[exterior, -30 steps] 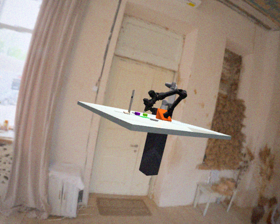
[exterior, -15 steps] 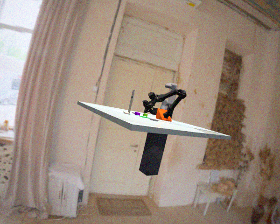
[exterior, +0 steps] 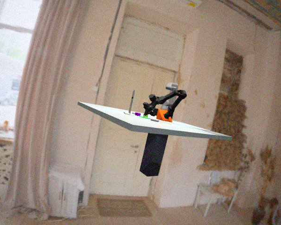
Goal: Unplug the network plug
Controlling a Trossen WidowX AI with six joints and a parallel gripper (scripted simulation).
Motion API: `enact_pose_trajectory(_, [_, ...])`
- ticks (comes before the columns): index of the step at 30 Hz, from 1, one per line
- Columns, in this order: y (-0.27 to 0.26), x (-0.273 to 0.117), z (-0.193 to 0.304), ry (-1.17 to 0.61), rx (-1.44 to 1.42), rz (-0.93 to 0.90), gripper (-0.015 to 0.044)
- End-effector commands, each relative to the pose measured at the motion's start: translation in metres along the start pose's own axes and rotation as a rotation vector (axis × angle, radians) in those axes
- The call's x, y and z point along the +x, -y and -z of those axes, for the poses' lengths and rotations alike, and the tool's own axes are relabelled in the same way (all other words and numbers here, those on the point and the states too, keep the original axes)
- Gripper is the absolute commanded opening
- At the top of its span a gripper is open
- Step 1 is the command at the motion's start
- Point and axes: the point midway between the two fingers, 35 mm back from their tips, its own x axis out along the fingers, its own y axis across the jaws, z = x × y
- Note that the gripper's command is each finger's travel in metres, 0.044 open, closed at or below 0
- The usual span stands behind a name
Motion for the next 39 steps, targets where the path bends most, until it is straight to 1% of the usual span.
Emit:
enact_pose_trajectory(1, [0.003, 0.001, -0.001, 0.004, 0.007, 0.003, 0.0000])
enact_pose_trajectory(18, [0.002, 0.004, 0.001, 0.000, 0.003, 0.002, 0.0000])
enact_pose_trajectory(24, [0.002, 0.004, 0.001, 0.000, 0.003, 0.002, 0.0156])
enact_pose_trajectory(30, [0.002, 0.003, 0.001, 0.001, 0.003, 0.002, 0.0156])
enact_pose_trajectory(39, [0.002, -0.009, 0.000, 0.004, 0.004, 0.004, 0.0156])
